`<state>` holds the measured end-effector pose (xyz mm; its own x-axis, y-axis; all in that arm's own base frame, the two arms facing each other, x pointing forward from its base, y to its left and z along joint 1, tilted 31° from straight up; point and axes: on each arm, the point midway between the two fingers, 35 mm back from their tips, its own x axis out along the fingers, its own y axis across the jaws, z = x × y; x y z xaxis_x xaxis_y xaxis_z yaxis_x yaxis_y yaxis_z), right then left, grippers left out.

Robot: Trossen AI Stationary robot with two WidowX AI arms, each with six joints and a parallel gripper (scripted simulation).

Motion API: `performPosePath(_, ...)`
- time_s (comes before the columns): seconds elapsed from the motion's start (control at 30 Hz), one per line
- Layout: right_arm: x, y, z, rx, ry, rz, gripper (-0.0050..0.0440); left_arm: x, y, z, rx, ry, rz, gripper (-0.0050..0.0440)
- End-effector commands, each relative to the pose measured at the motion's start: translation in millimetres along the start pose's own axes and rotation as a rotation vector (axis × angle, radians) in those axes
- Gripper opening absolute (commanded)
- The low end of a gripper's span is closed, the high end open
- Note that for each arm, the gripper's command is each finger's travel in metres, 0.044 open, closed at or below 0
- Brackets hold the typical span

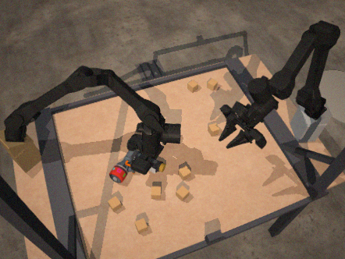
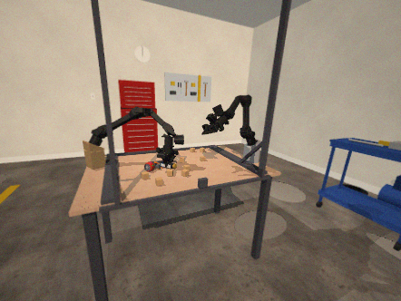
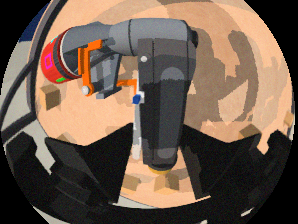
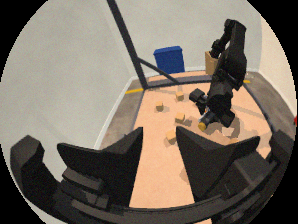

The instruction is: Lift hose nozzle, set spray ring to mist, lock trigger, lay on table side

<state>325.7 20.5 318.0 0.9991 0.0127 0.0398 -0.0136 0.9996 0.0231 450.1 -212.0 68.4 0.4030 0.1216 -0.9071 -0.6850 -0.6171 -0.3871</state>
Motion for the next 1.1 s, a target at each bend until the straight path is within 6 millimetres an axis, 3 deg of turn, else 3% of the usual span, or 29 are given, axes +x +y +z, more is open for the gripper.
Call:
performPosePath(0.0,-2.1,0.6,8.1,0.0,-0.022,0.005,0.0172,-12.2,-4.0,-7.1,-0.012,0.029,-0.009,0.0232)
performPosePath(0.97,-2.0,0.6,8.1,0.0,-0.023,0.005,0.0172,-12.2,-4.0,-7.0,-0.012,0.028,-0.009,0.0232)
performPosePath(1.07,-2.0,0.6,8.1,0.0,-0.023,0.005,0.0172,-20.2,-4.3,-7.4,-0.012,0.03,-0.01,0.0232)
